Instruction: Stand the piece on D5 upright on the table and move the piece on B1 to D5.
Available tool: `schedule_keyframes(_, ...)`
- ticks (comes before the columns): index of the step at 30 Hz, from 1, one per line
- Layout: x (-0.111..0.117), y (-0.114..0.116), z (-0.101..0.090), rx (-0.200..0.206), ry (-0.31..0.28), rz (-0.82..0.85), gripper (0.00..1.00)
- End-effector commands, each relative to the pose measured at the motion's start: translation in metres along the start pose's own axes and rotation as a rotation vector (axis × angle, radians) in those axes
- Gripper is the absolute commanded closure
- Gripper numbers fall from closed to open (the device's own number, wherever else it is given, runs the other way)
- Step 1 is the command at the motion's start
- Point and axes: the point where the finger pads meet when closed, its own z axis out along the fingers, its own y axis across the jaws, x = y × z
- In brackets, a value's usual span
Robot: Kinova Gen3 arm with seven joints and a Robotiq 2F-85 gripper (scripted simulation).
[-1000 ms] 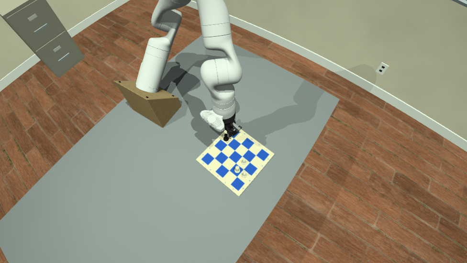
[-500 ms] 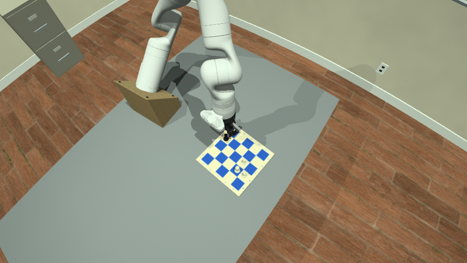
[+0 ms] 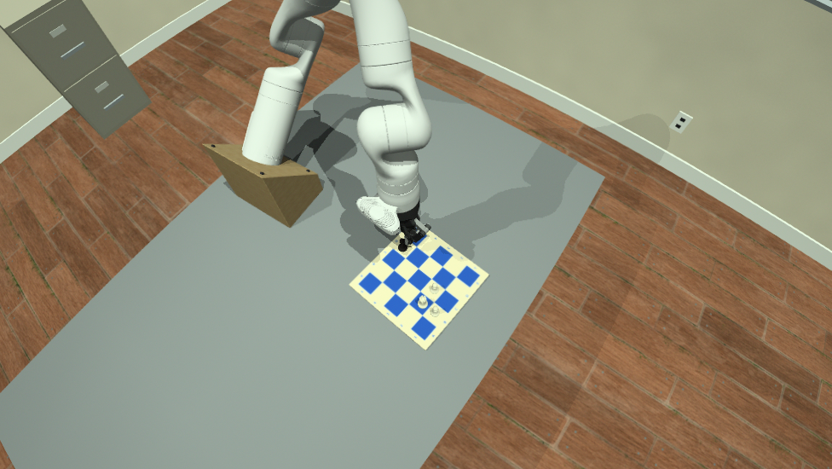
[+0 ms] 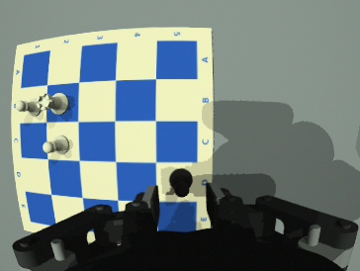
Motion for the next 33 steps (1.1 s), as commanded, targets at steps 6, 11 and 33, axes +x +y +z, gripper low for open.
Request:
schedule_keyframes(6, 0.0, 0.0, -0.001, 0.002, 0.001, 0.0, 0.63)
schedule_keyframes(11, 0.0, 0.0, 0.0, 0.002, 0.001, 0.0, 0.63)
schedule_keyframes(33, 0.0, -0.001, 0.032, 0.002, 0.001, 0.0, 0.63)
